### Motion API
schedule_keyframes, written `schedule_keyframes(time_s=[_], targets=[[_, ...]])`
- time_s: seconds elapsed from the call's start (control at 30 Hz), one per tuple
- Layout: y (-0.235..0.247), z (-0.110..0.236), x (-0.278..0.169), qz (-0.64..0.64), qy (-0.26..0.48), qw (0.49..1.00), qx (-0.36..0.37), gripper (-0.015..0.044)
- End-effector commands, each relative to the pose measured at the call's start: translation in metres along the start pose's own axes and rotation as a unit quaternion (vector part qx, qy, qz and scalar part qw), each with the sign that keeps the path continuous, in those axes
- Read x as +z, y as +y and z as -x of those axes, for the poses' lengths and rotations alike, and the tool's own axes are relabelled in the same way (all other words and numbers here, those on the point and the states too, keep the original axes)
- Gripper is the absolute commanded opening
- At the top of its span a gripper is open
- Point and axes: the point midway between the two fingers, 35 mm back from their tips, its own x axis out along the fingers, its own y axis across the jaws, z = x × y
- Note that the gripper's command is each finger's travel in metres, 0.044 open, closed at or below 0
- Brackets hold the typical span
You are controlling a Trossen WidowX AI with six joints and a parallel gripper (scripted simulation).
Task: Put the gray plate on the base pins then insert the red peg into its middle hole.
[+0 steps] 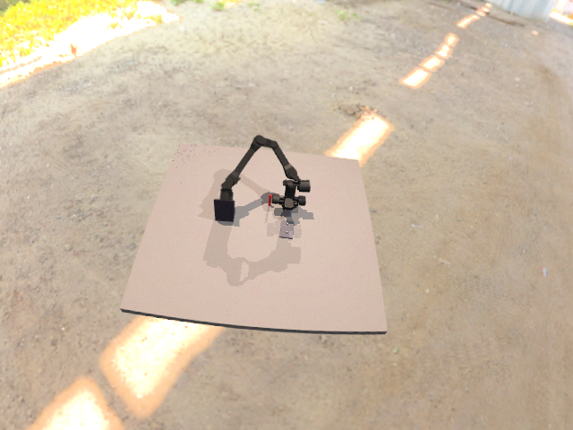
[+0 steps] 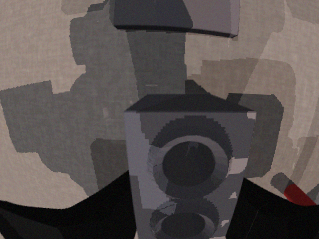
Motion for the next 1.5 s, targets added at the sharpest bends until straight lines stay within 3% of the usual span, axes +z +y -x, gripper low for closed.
schedule_keyframes(time_s=[0.0, 0.1, 1.47], targets=[[0.000, -0.001, -0.001, -0.003, 0.003, 1.000, -0.001, 0.0065], [0.000, 0.001, -0.001, -0.003, 0.003, 1.000, -0.001, 0.0000], [-0.007, 0.127, -0.004, -0.003, -0.001, 1.000, -0.001, 0.0000]])
